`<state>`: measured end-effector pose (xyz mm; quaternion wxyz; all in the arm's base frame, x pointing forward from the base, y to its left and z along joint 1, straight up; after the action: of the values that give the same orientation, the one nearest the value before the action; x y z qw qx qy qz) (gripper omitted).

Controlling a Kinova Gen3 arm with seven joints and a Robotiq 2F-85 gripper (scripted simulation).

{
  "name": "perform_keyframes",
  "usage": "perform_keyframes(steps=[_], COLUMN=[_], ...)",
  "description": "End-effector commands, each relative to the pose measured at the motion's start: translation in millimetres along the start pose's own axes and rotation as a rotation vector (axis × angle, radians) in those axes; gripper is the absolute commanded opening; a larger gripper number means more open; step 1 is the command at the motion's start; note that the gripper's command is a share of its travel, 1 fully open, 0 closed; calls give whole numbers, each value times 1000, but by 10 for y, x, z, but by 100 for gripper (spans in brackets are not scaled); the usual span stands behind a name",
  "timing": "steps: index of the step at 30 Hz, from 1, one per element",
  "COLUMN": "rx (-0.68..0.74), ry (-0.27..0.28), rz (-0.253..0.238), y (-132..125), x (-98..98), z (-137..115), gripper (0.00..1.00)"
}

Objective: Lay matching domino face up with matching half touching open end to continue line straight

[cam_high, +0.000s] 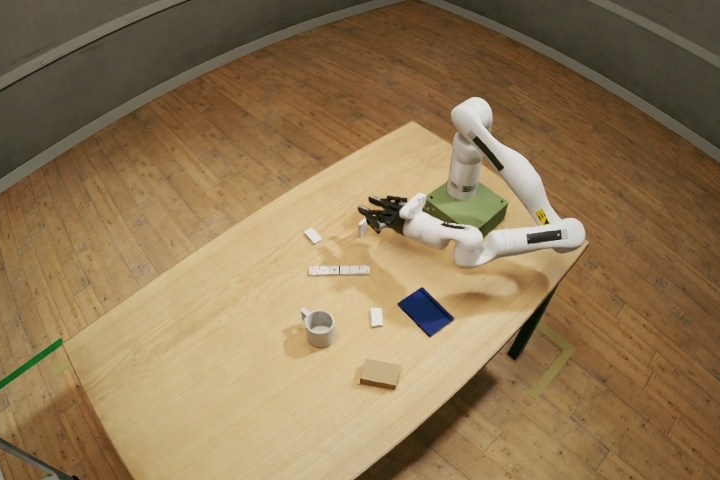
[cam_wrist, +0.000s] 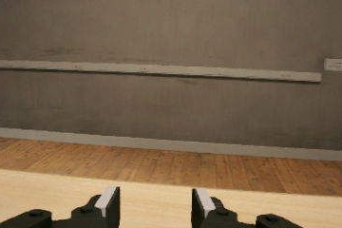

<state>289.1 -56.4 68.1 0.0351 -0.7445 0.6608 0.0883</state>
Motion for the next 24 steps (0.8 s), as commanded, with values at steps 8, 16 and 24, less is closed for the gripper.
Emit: perform_keyframes(steps=[8,16,24], rx=[12,33,51], ry=[-80,-200,-292], rz=[5,12,18], y=[18,22,27], x=[91,126,160], z=[-129,-190,-243], gripper=[49,49,49])
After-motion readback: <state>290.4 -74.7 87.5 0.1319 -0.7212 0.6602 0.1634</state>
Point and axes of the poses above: the point where the finger pads meet when closed, its own x axis out along the fingers, its own y axis across the jaws, z = x × y, the point moved 5 cm from there along -x, back along the fingers, and after that the axes turned 4 degrees about -x, right-handed, at the moved point
